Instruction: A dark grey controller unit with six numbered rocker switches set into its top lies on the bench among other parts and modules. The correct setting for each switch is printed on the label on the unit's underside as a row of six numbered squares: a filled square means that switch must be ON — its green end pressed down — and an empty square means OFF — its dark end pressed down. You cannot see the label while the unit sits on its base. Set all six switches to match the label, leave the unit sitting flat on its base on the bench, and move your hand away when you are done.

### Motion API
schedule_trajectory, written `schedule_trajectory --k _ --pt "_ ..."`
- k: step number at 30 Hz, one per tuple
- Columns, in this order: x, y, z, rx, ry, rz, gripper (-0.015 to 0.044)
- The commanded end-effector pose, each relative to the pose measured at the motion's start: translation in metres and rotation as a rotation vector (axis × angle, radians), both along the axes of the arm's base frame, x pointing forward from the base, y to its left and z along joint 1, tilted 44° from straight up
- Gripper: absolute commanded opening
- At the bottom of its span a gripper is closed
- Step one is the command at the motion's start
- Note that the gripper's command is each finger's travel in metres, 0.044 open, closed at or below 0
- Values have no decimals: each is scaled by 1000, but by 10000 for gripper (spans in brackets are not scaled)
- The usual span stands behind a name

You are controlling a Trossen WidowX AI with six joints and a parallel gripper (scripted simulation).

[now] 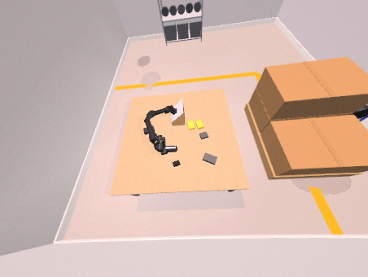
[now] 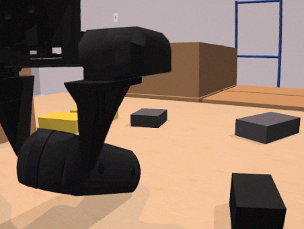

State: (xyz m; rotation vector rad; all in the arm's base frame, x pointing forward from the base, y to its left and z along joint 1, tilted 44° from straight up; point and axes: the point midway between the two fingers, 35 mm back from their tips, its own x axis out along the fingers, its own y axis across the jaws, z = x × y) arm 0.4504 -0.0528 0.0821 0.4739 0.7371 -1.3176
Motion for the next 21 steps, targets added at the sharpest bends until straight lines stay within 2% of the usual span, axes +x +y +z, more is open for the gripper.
schedule_trajectory --k 1,21 --pt "0 10 0 5 -3 9 335" --pt "-4 21 1 5 -3 9 335"
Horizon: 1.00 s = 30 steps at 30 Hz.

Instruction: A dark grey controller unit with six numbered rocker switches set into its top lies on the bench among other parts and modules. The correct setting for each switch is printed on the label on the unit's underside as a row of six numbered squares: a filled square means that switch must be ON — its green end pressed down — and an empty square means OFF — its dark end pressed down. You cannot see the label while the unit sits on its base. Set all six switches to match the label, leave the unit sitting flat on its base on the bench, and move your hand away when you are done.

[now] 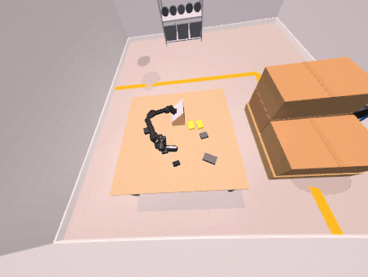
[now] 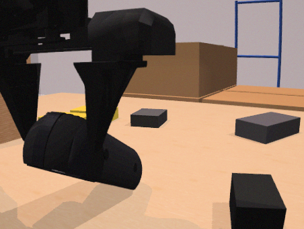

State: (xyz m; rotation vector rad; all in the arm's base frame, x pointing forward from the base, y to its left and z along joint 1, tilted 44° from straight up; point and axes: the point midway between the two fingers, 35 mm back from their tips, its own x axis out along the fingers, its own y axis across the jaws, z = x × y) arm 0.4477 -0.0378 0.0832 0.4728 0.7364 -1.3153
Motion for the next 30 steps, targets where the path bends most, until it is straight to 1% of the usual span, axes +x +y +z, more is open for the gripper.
schedule_trajectory --k 1,30 --pt "-2 7 0 6 -2 7 335" --pt "-7 30 -2 8 -2 7 335"
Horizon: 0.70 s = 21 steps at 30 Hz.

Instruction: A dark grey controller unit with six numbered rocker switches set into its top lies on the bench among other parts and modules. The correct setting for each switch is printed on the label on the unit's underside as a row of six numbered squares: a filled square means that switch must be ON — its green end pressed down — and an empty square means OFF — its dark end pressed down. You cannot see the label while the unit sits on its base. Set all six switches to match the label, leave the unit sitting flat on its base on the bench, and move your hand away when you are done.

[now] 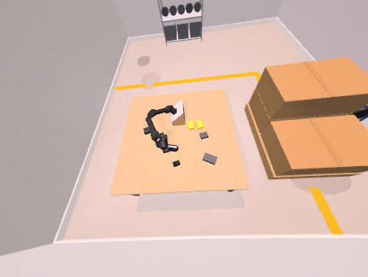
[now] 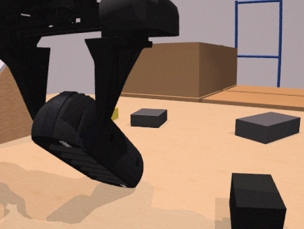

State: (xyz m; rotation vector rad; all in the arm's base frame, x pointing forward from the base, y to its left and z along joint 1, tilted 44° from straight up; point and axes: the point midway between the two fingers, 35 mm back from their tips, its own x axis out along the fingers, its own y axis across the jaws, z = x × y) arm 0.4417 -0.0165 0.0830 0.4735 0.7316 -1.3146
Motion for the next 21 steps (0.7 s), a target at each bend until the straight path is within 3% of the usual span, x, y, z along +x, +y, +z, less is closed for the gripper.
schedule_trajectory --k 1,21 --pt "-1 9 -2 10 2 7 335" --pt "-5 25 -6 11 3 7 335"
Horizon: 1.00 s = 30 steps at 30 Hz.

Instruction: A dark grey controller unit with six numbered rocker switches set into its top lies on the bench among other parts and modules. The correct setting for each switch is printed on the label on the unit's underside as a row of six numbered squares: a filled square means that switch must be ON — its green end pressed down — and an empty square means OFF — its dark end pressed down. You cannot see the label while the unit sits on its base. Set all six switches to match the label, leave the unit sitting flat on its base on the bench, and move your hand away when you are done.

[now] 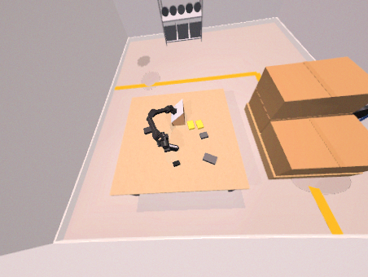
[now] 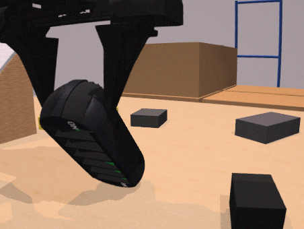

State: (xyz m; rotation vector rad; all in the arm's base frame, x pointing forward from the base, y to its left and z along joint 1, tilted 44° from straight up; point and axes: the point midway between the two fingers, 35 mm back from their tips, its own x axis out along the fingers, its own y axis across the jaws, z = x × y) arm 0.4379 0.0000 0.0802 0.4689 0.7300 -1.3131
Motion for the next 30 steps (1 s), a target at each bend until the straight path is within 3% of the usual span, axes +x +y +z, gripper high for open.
schedule_trajectory --k 1,30 --pt "-1 9 -3 15 2 4 335" --pt "-7 30 -12 16 3 4 338"
